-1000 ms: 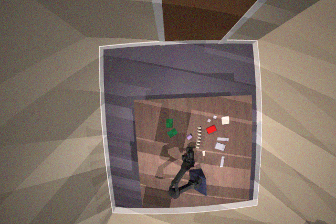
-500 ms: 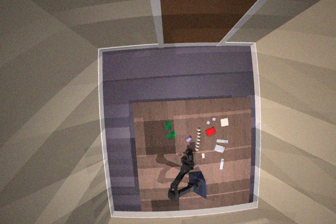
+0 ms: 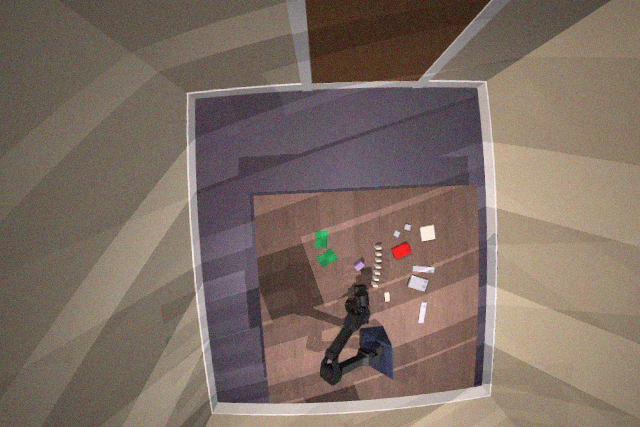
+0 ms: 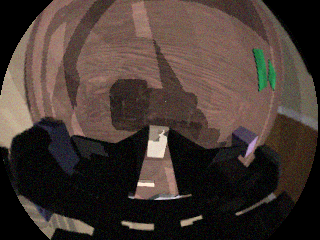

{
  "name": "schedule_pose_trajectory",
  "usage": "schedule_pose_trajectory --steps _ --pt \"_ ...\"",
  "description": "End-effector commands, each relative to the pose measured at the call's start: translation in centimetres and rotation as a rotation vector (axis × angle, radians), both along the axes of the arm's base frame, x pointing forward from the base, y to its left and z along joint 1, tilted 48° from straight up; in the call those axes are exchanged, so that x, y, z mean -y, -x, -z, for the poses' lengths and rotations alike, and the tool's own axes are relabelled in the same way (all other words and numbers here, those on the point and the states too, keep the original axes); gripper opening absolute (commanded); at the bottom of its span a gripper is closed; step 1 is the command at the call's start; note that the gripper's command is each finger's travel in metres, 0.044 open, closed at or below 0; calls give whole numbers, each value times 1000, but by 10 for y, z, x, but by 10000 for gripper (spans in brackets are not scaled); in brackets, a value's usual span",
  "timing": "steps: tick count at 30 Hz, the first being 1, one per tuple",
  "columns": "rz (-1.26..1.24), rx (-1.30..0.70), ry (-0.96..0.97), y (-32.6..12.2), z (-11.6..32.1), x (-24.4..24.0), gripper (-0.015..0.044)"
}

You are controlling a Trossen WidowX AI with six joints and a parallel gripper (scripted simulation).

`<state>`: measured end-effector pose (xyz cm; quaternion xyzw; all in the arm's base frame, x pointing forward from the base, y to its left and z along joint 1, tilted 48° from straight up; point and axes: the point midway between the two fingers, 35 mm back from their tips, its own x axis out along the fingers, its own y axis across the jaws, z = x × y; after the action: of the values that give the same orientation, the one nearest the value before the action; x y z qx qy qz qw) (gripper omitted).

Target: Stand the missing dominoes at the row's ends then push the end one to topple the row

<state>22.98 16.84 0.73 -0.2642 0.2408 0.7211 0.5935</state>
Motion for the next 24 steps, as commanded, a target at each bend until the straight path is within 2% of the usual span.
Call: schedule_pose_trajectory --steps 1,9,13,21,24 --pt "1 7 -4 -5 -19 17 107" --pt "1 7 0 -21 -89 85 107" --pt "1 6 1 -26 -111 106 107" --pt "1 6 1 -26 -113 108 107" --pt "76 -74 22 -28 -119 102 107"
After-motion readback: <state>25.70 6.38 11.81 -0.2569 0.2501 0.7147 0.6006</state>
